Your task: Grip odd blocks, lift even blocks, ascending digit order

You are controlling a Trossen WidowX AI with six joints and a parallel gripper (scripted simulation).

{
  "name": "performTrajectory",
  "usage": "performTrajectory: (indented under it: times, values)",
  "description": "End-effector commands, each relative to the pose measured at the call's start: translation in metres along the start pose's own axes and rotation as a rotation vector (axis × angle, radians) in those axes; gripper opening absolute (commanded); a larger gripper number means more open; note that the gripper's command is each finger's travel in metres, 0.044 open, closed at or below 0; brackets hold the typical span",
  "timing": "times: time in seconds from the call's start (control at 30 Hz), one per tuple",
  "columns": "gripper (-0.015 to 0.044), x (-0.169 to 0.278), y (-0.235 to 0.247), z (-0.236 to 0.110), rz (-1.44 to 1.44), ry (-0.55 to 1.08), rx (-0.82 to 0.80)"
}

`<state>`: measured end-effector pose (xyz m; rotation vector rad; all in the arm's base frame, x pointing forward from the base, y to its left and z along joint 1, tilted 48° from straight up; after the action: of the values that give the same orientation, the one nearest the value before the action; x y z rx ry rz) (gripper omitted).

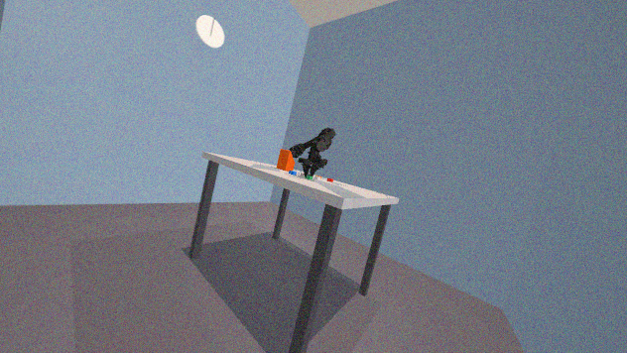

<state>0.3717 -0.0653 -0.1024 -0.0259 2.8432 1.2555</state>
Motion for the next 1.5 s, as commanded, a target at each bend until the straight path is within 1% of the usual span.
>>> performTrajectory:
  times: [0.0, 0.1, 0.2, 0.3, 0.47, 0.53, 0.63, 0.7, 0.8, 0.83, 1.17, 1.3, 1.47]
  values:
    - [0.033, 0.0, 0.0, 0.0, 0.003, -0.005, -0.003]
    - [0.04, 0.0, 0.0, 0.0, 0.003, -0.005, -0.003]
    - [0.04, 0.0, 0.0, -0.003, 0.003, -0.005, -0.003]
    - [0.04, 0.0, 0.0, -0.034, 0.003, -0.005, -0.001]
    - [0.04, 0.0, 0.0, -0.037, 0.003, -0.005, -0.001]
    - [0.0348, -0.001, -0.001, -0.047, 0.004, -0.005, 0.0]
    - [0.0269, -0.002, -0.002, -0.094, 0.004, -0.004, 0.003]
    - [0.0216, 0.0, -0.001, -0.115, 0.004, -0.004, 0.003]
    - [0.0138, 0.0, -0.001, -0.118, 0.004, -0.004, 0.002]
    - [0.012, 0.0, -0.001, -0.118, 0.004, -0.004, 0.002]
    - [0.012, 0.0, 0.002, -0.118, 0.004, -0.004, 0.002]
    - [0.012, 0.004, 0.05, -0.121, 0.006, -0.003, 0.003]
    - [0.012, 0.023, 0.118, -0.119, 0.007, -0.002, -0.002]
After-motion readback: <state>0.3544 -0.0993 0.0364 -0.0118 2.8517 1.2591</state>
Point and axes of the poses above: the point midway between the two fingers, 35 mm back from their tips, its own z axis out along the fingers, its own y axis across the jaws, x = y × z, the point moved 3 cm from there along -z, back along the fingers, and after that the axes turned 4 degrees about z, right-handed, at the moved point
